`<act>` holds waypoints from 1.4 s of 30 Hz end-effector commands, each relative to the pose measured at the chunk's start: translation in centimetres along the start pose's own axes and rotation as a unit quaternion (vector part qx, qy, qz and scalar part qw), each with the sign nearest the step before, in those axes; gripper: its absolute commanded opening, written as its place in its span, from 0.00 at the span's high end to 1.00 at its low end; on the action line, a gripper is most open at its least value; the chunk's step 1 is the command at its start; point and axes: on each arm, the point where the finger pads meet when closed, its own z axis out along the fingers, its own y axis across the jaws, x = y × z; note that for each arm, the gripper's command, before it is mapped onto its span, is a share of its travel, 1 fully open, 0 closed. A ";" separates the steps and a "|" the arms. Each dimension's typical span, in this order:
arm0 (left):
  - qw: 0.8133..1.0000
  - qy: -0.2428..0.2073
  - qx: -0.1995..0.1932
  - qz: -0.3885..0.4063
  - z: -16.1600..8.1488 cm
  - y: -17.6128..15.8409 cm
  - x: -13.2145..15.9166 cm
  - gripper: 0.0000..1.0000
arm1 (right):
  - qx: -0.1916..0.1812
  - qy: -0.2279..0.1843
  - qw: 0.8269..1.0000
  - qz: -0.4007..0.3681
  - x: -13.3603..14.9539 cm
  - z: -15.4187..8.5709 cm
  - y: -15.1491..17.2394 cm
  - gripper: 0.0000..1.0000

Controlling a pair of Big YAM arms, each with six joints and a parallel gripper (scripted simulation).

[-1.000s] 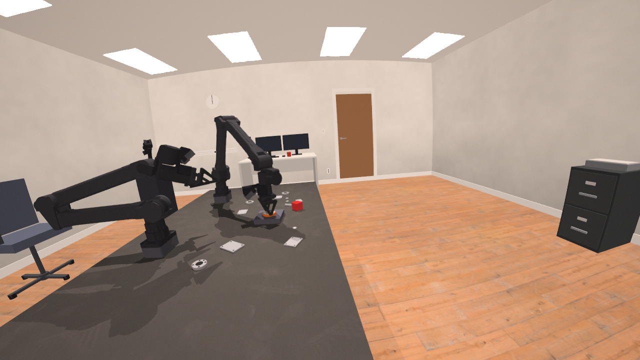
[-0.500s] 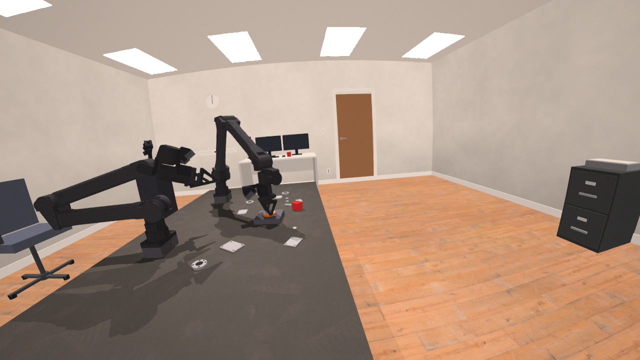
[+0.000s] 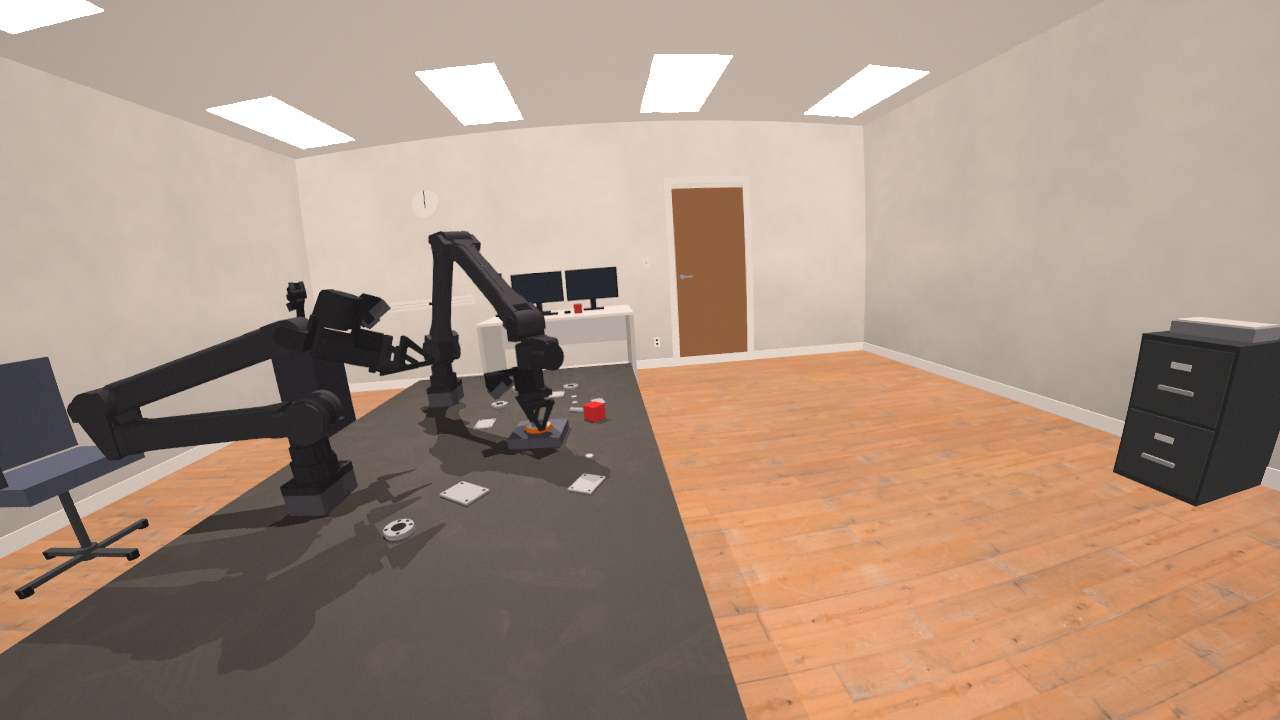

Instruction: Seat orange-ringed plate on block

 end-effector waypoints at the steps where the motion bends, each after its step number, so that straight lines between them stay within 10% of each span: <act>1: 1.000 0.004 -0.012 -0.006 -1.0 1.2 0.4 0.41 | 0.008 -0.015 1.000 -0.010 -2.2 -1.2 -0.5 0.00; 8: 1.000 0.002 -0.005 0.000 -0.5 0.3 0.1 0.41 | 0.008 -0.015 1.000 -0.010 -2.2 -1.2 -0.5 0.00; 12: 1.000 0.002 -0.005 0.000 -0.5 0.3 0.1 0.00 | 0.008 -0.015 1.000 -0.010 -2.2 -1.2 -0.5 0.00; 42: 0.999 0.011 -0.034 0.000 -7.1 2.3 0.3 0.00 | 0.008 -0.015 1.000 -0.010 -2.2 -1.2 -0.5 0.00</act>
